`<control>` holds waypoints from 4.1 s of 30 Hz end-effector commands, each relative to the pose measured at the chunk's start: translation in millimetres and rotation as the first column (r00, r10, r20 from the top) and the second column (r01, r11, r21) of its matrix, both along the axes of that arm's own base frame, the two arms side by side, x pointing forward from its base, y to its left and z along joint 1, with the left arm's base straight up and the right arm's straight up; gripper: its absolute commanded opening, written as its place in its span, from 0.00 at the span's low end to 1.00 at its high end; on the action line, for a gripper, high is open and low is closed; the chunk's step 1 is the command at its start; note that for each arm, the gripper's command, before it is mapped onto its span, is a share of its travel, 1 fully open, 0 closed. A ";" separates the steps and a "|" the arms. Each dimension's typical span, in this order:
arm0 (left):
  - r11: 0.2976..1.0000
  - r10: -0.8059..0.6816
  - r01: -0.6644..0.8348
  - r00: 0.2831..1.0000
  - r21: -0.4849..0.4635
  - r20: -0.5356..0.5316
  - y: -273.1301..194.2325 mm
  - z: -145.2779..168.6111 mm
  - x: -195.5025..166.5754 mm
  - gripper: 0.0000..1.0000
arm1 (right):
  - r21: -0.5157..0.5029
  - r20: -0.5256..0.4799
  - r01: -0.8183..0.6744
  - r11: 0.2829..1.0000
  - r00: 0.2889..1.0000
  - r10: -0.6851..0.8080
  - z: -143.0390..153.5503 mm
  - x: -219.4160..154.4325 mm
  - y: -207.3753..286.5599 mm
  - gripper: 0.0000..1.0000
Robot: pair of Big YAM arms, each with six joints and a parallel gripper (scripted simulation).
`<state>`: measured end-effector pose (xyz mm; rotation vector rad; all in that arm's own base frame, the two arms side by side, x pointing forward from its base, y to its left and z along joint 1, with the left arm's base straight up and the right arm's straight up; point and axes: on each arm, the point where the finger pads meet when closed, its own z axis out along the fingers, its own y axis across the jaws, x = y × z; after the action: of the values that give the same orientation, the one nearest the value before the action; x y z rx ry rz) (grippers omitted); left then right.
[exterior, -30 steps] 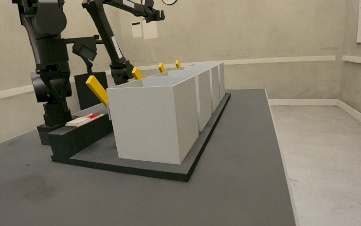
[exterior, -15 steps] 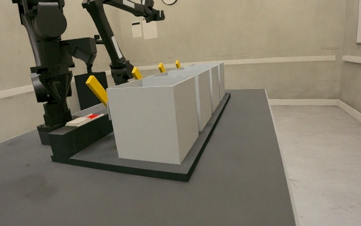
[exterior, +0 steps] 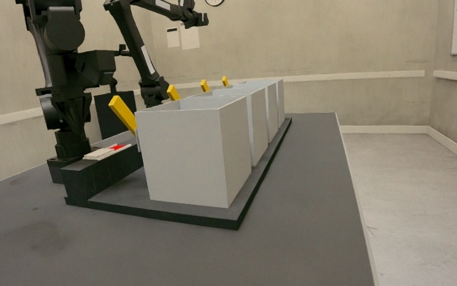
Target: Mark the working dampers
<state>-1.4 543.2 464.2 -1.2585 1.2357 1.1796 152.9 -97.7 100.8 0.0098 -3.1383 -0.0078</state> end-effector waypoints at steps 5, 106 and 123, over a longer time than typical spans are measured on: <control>0.999 0.004 -0.003 1.000 0.053 -0.012 1.7 36.3 -3.6 1.00 | -0.011 0.012 0.273 0.962 0.962 -0.273 -0.1 4.6 -4.2 0.00; 0.999 0.004 -0.003 1.000 0.053 -0.012 1.7 36.3 -3.6 1.00 | 0.003 0.010 1.000 -0.016 -0.016 -1.000 -24.3 4.5 -3.0 0.00; 0.999 0.004 -0.003 1.000 0.053 -0.012 1.7 36.3 -3.6 1.00 | -0.001 0.008 1.000 -0.017 -0.017 -1.000 -35.8 4.6 -2.3 0.00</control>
<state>-1.4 543.2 464.2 -1.2584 1.2358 1.1796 152.3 -97.7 65.1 -2.2255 -2.2106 -0.0017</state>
